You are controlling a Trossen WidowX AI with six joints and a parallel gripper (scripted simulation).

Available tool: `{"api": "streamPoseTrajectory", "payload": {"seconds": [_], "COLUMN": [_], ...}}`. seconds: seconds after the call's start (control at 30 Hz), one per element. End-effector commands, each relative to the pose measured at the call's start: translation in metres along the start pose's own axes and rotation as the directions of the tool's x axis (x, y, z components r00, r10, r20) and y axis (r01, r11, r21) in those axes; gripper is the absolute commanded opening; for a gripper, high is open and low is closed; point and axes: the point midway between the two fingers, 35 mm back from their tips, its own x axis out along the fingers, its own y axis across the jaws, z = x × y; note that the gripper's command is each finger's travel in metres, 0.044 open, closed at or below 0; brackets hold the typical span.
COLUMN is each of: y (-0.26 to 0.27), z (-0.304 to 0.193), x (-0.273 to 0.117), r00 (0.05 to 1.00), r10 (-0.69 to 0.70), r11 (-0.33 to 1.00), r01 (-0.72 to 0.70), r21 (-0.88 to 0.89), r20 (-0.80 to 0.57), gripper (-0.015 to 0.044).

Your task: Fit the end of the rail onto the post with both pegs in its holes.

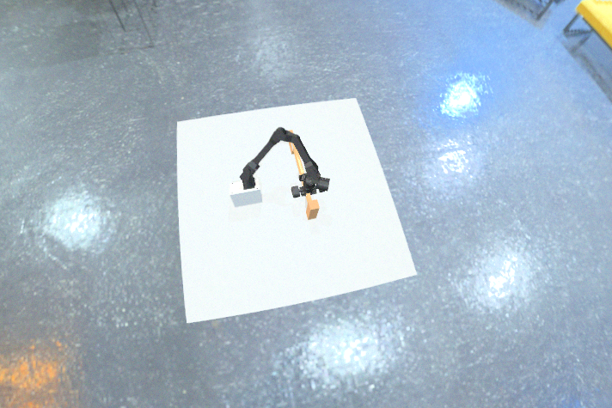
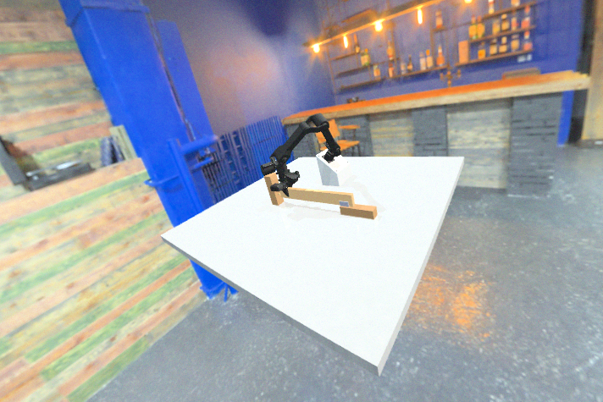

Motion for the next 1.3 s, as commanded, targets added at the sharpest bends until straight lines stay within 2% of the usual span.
{"api": "streamPoseTrajectory", "payload": {"seconds": [0.0,1.27], "y": [0.0,0.0], "z": [-0.003,-0.015], "x": [-0.001,-0.002], "r00": [1.0,1.0], "r10": [-0.004,-0.004], "r11": [1.0,1.0], "r01": [0.004,0.004], "r21": [0.002,0.002], "r20": [0.0,-0.001], "gripper": [0.0,0.0]}}
